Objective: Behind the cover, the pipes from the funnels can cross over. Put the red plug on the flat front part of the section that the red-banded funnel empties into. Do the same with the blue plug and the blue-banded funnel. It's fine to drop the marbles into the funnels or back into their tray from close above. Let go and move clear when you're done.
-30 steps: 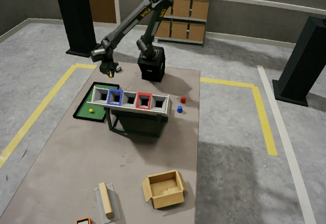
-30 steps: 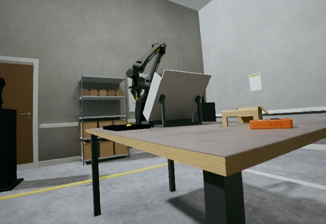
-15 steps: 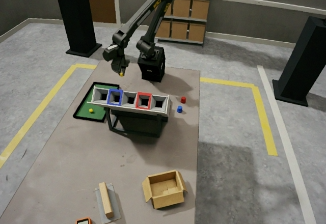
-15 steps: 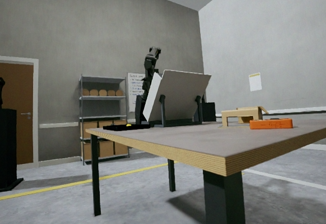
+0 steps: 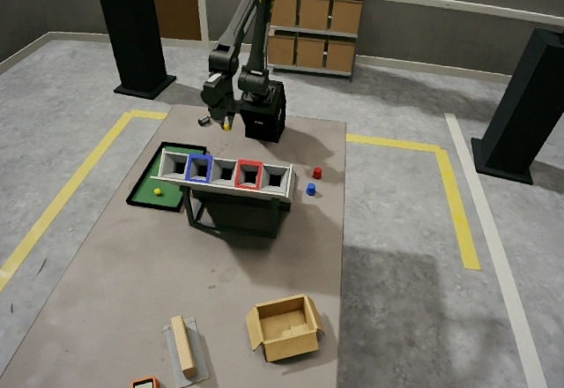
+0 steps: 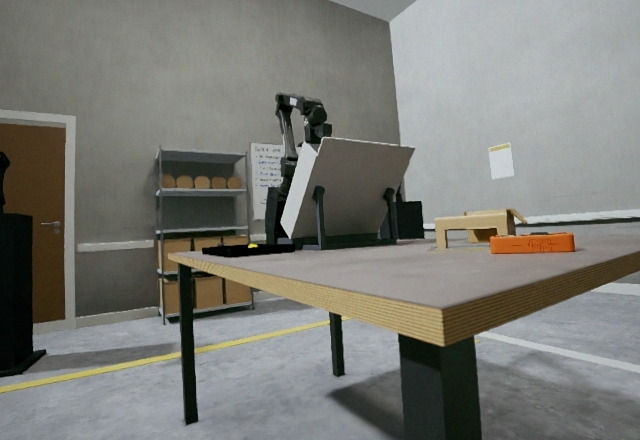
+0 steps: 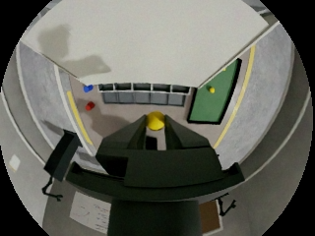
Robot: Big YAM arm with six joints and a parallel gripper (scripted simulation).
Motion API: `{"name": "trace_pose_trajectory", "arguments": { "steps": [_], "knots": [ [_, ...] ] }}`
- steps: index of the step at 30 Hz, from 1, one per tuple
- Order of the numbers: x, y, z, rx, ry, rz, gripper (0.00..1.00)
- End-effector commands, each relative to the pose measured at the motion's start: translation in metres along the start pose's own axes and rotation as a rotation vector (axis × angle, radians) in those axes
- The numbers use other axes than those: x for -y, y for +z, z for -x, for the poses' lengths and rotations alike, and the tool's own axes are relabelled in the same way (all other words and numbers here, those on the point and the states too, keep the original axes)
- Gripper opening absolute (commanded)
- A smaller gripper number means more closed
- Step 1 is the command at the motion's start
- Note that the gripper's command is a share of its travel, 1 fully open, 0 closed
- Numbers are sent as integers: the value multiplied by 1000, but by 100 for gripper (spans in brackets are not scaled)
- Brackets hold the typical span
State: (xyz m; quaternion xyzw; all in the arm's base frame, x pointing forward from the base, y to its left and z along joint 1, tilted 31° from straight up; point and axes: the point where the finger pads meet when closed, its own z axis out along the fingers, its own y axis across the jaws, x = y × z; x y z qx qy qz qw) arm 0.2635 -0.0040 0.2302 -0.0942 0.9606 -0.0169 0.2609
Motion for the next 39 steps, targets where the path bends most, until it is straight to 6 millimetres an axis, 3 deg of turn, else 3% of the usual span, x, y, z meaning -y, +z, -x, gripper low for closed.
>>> {"name": "trace_pose_trajectory", "arguments": {
  "steps": [1,12,24,39],
  "knots": [
    [-13,-25,27,31,54,-1,0],
    [-61,-53,50,32,57,5,0],
    [-95,-72,66,31,59,9,0],
    [-121,-87,78,30,60,12,0]
  ]
}}
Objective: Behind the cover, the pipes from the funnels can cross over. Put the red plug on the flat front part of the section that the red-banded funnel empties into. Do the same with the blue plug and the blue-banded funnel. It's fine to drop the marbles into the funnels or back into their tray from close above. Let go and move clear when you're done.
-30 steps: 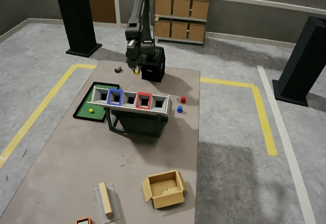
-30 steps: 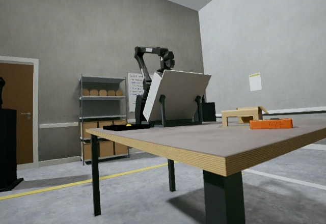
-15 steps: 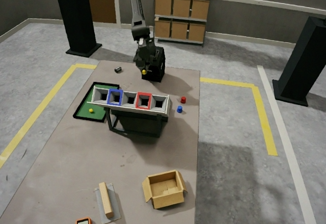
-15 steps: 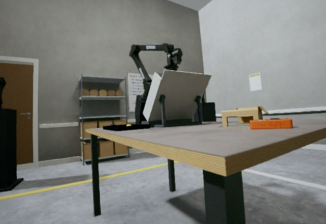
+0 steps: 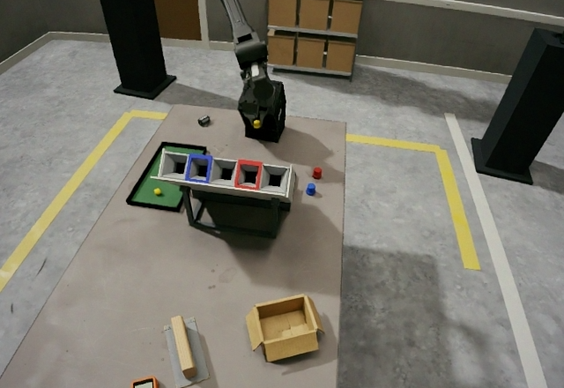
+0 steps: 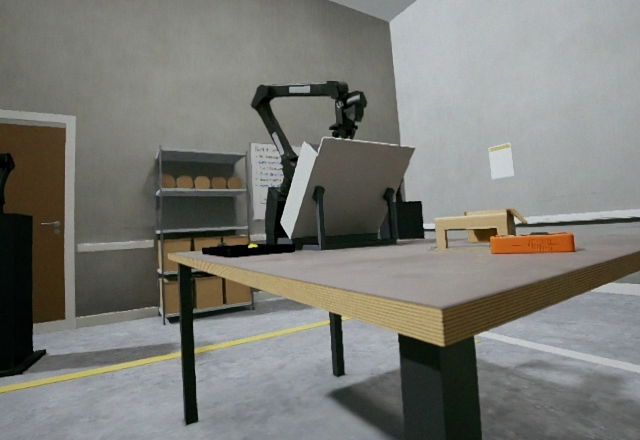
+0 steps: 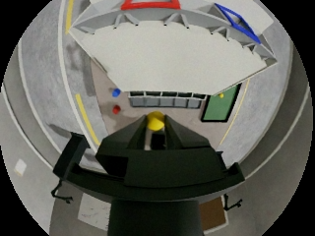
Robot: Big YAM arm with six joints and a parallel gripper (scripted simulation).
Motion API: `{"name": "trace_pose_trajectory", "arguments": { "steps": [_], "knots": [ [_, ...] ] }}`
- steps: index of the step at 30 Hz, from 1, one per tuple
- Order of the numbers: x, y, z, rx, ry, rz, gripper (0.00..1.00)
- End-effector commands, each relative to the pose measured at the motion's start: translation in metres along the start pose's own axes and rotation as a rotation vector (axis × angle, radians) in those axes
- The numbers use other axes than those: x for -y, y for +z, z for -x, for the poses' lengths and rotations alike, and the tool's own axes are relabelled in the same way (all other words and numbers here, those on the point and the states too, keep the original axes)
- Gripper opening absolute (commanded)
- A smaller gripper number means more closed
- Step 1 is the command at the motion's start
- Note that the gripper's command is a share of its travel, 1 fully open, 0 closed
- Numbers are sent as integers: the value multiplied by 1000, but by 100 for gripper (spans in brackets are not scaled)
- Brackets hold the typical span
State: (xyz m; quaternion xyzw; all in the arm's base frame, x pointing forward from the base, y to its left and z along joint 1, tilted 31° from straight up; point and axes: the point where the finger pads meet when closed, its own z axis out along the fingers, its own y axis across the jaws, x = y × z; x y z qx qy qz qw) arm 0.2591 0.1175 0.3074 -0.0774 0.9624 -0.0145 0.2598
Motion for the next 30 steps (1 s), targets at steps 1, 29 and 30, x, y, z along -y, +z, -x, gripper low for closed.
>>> {"name": "trace_pose_trajectory", "arguments": {
  "steps": [1,29,30],
  "knots": [
    [-8,-21,20,33,26,16,0],
    [-7,-21,49,51,31,17,0],
    [-7,-21,54,51,30,17,0]
  ]
}}
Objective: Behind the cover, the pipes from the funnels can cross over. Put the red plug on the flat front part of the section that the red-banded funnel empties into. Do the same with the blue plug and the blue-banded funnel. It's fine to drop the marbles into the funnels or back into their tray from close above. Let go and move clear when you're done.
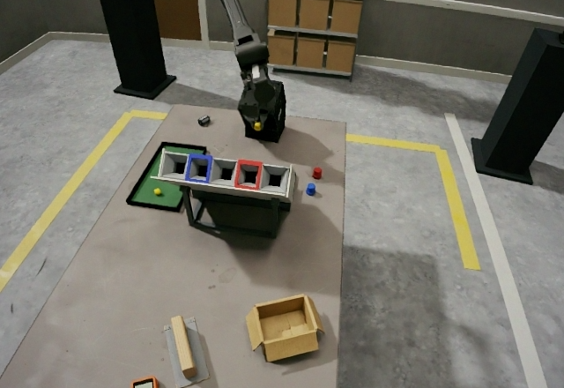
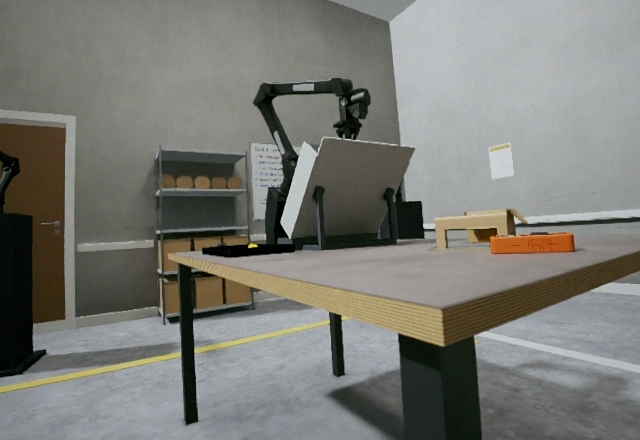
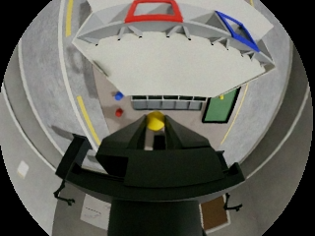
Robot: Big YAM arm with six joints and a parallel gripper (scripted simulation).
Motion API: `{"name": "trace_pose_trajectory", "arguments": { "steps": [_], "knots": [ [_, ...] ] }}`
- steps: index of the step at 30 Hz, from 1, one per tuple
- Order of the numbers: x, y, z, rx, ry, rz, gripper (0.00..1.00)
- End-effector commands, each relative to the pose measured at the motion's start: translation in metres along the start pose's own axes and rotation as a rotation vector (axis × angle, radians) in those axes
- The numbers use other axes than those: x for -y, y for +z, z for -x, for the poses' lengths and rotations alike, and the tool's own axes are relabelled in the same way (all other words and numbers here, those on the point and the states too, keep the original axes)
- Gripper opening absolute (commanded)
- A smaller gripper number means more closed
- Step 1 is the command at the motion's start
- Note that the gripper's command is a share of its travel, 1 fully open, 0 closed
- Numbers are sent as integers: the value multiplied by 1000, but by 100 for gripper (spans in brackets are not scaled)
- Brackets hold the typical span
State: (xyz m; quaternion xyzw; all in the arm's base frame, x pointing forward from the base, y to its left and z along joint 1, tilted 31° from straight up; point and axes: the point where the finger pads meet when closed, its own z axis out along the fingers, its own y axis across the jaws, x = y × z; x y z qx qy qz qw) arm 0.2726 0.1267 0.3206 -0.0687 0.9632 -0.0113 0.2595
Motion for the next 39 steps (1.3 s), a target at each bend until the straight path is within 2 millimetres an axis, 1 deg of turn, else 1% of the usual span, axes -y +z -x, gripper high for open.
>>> {"name": "trace_pose_trajectory", "arguments": {
  "steps": [1,11,13,20,25,28,30,31,33,39],
  "knots": [
    [-1,-16,39,52,12,15,0],
    [1,-15,92,36,6,7,0],
    [1,-15,92,36,6,7,0],
    [2,-14,130,29,4,4,0],
    [2,-14,152,29,4,4,0],
    [2,-14,162,29,4,3,0],
    [2,-14,162,29,4,3,0],
    [-1,-14,163,29,-4,7,0],
    [3,-14,168,29,4,3,0],
    [0,-14,173,29,3,5,0]
  ]
}}
